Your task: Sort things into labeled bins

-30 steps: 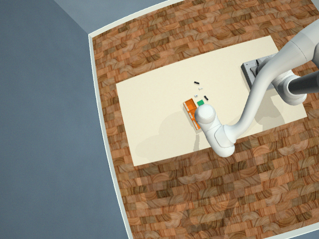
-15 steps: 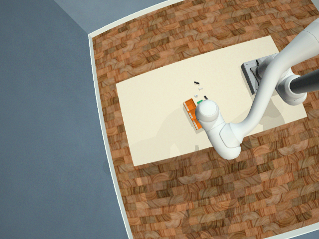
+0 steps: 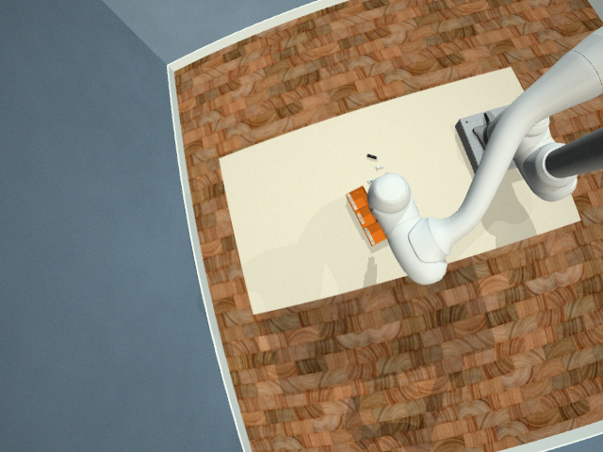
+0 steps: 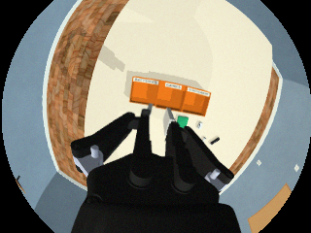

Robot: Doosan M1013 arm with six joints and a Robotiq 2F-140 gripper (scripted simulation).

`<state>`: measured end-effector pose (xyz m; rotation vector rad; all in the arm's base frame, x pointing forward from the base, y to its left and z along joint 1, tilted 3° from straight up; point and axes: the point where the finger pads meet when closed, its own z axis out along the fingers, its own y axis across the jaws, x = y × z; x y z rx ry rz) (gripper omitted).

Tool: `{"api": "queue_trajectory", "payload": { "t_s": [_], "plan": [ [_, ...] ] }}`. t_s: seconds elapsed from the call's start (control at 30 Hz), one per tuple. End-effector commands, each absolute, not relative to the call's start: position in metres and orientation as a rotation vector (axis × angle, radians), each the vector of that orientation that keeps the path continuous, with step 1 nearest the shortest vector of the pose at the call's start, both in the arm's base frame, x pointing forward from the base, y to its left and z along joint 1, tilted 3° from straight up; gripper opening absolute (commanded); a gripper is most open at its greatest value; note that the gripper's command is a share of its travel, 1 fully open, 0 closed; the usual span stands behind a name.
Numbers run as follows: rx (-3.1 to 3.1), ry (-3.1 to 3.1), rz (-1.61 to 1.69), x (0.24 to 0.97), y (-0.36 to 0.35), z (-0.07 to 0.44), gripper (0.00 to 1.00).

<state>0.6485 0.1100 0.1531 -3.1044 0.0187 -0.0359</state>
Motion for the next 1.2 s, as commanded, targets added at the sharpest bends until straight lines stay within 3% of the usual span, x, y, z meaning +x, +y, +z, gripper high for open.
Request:
{"api": "queue_trajectory", "payload": {
  "t_s": [0.0,0.7,1.17],
  "plan": [
    [-3.096,-0.015,-0.04,0.639,0.077,0.135,0.18],
    [-3.096,-0.015,-0.04,0.596,-0.055,0.059,0.18],
    [-3.096,-0.015,-0.04,0.591,-0.071,0.052,0.18]
  ]
}}
